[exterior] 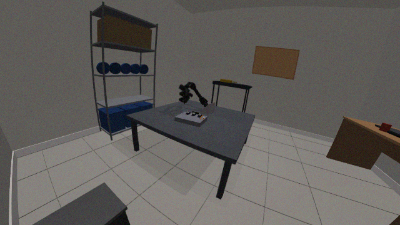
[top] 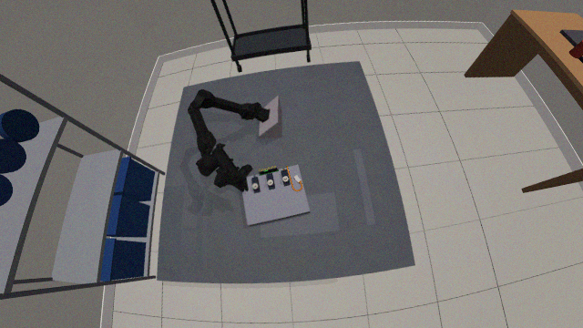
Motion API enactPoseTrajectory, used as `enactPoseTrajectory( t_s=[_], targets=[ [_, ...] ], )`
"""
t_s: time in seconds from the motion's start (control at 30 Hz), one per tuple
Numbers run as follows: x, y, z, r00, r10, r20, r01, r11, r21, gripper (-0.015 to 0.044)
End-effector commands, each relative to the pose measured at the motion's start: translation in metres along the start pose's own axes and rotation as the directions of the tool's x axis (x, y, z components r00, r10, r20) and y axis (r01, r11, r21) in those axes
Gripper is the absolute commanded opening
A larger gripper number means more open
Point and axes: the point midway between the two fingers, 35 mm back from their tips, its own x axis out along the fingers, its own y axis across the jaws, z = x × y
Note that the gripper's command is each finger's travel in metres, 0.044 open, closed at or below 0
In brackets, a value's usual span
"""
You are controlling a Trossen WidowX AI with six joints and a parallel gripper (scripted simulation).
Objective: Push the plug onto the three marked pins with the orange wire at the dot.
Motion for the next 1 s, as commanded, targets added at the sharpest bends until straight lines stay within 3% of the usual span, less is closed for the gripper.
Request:
enactPoseTrajectory(
  t_s=[0.0,0.5,0.97],
  targets=[
    [0.018,0.019,-0.011,0.995,-0.020,-0.094,0.015,0.998,-0.055,0.0115],
    [0.077,0.087,-0.077,0.889,-0.205,-0.409,0.050,0.932,-0.359,0.0115],
    [0.110,0.135,-0.152,0.718,-0.477,-0.507,0.018,0.741,-0.671,0.0115]
  ],
)
